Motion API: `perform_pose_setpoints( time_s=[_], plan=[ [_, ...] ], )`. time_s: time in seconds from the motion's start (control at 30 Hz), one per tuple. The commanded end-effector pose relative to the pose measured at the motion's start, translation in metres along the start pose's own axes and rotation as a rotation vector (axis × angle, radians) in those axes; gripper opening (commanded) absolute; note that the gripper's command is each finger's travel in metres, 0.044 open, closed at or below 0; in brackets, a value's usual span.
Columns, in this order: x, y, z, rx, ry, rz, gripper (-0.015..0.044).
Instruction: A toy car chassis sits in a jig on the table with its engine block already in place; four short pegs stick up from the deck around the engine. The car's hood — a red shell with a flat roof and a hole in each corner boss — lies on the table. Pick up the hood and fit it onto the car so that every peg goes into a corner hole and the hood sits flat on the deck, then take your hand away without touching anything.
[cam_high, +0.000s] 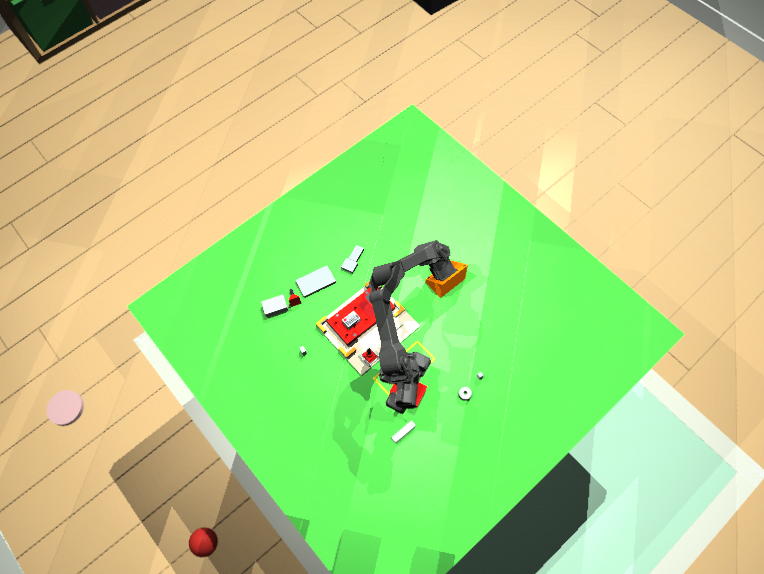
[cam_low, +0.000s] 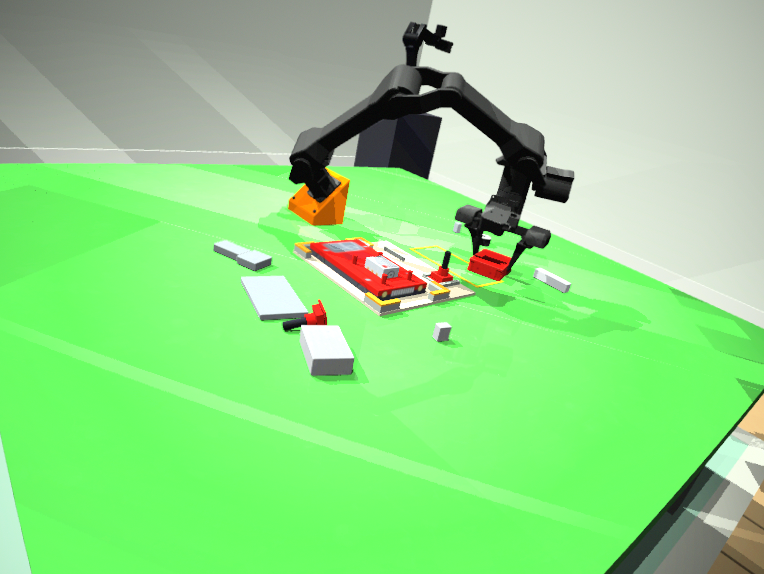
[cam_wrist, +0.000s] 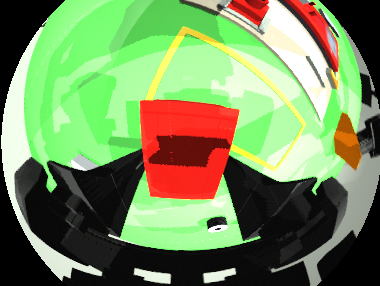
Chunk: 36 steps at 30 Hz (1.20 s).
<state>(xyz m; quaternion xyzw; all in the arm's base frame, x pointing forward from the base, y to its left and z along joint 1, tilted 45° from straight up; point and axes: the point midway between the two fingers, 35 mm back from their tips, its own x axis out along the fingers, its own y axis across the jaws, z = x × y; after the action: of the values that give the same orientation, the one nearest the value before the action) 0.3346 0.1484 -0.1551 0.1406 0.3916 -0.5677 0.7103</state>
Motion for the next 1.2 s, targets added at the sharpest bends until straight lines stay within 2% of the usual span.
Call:
perform_pose_setpoints(
  time_s=[0.0, 0.1, 0.13, 1.17],
  plan=[
    [-0.005, 0.001, 0.000, 0.004, 0.002, 0.002, 0.0085],
    [-0.010, 0.001, 0.000, 0.004, 0.002, 0.002, 0.0006],
    [-0.011, 0.001, 0.000, 0.004, 0.002, 0.002, 0.0000],
    [-0.088, 0.001, -0.001, 0.003, 0.005, 0.002, 0.0000]
  ],
)
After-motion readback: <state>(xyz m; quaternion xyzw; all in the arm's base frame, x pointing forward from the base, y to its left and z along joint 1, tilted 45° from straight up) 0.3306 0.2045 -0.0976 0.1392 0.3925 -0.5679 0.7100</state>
